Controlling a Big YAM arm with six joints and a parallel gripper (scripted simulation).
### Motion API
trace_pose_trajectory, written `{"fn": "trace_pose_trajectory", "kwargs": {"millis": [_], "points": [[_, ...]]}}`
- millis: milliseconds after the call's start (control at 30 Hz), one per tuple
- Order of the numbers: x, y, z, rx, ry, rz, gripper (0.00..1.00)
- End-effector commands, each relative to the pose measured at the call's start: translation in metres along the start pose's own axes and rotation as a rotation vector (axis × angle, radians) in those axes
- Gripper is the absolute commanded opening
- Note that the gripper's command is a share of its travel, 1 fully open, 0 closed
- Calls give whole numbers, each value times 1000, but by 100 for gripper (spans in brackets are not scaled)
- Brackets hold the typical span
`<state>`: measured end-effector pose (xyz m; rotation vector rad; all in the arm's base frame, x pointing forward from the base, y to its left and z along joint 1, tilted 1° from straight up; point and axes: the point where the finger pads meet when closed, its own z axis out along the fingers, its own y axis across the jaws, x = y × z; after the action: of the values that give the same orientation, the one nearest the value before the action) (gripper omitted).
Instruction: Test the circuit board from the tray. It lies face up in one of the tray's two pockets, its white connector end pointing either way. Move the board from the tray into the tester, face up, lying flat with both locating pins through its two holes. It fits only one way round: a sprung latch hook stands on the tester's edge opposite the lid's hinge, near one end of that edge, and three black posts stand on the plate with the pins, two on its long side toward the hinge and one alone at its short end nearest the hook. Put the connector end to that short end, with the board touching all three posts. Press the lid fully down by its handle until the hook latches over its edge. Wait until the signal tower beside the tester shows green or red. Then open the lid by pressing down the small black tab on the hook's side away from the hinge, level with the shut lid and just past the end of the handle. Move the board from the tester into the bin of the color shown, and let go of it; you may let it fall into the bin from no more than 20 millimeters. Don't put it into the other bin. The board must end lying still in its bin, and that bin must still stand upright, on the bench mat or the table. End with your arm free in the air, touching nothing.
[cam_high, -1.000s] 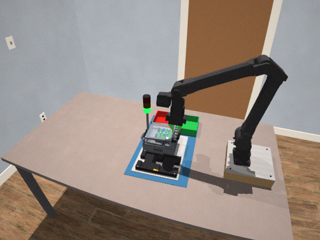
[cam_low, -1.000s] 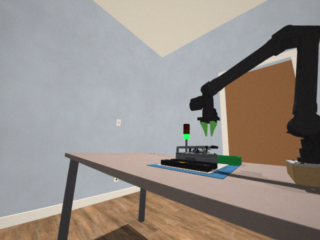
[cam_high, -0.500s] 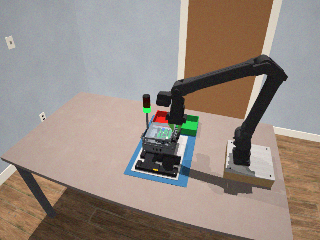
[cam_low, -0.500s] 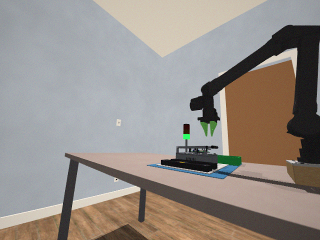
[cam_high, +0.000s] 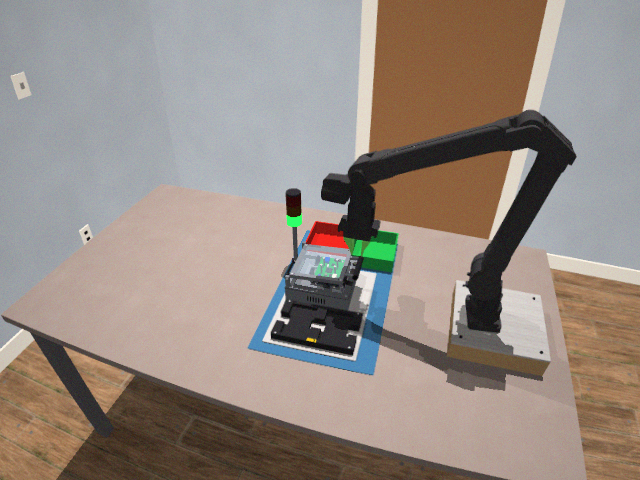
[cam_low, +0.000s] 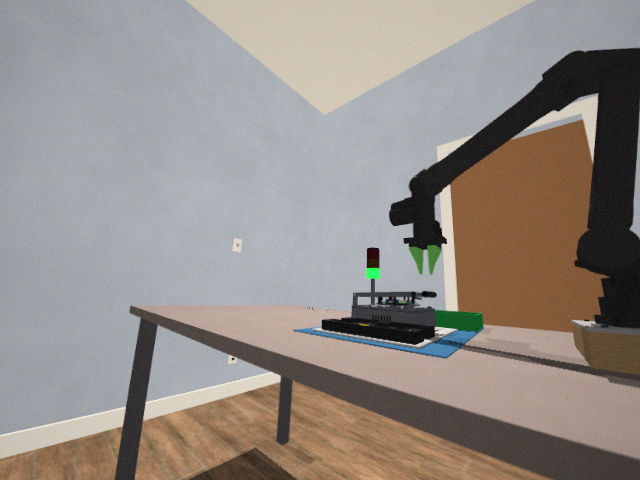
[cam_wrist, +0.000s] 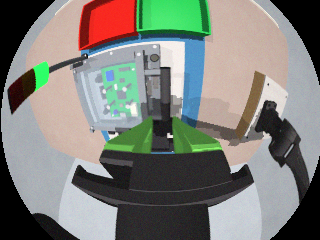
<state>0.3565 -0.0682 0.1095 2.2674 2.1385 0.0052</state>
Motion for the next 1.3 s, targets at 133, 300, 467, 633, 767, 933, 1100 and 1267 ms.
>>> {"fn": "trace_pose_trajectory", "kwargs": {"millis": [133, 300, 467, 633, 767, 933, 1100, 1267], "points": [[-14, -6, -4, 2, 0, -16, 26], [-8, -5, -4, 3, 0, -32, 26], [-9, 1, 4, -5, -1, -27, 26], [-9, 0, 11, -2, 0, -27, 26], [-9, 0, 17, -2, 0, -26, 26], [-10, 1, 17, -13, -2, -26, 26], [-10, 0, 24, -2, 0, -26, 26], [-10, 1, 22, -11, -2, -25, 26]]}}
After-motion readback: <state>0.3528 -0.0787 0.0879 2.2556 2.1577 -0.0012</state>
